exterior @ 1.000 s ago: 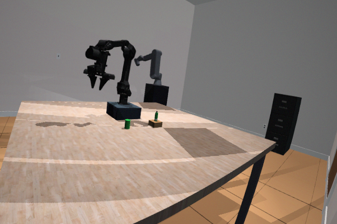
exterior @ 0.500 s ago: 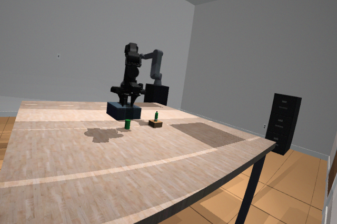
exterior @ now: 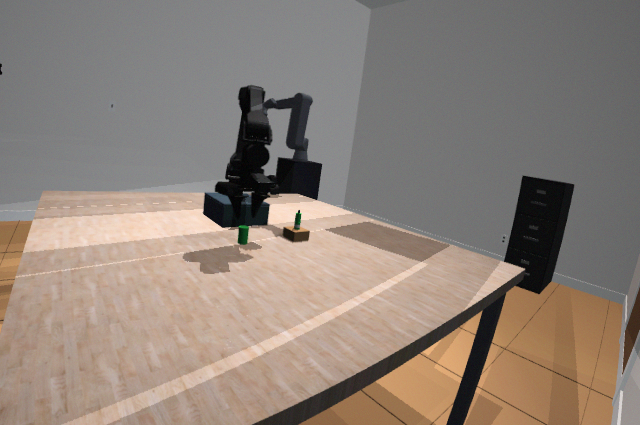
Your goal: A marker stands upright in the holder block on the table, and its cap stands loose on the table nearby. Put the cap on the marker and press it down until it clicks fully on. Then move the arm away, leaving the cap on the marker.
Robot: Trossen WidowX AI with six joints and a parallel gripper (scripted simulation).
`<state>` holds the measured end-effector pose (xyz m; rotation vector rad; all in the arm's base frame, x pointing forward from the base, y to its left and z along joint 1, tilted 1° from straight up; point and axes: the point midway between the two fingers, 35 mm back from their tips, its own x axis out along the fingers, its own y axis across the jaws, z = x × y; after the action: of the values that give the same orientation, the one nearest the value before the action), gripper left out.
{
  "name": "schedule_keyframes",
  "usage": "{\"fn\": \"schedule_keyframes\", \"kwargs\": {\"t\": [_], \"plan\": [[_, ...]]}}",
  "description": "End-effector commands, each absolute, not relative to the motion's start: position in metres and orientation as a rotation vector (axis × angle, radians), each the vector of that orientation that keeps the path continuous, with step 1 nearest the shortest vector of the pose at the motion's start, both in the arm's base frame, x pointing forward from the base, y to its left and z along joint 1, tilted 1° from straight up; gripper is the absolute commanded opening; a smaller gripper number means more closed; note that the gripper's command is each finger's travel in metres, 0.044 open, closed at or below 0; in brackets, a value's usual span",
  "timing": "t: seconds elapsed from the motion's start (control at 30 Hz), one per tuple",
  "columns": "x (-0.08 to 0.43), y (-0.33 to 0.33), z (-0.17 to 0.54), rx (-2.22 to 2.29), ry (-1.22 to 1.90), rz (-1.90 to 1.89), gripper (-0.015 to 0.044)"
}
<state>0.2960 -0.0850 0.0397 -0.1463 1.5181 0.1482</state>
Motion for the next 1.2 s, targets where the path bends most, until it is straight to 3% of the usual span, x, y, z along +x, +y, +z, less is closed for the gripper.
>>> {"fn": "schedule_keyframes", "kwargs": {"t": [0.0, 1.17], "plan": [[0.294, -0.086, 0.028, -0.15, 1.525, 0.154, 0.0249], [0.296, -0.086, -0.023, -0.15, 1.525, 0.155, 0.0249]]}}
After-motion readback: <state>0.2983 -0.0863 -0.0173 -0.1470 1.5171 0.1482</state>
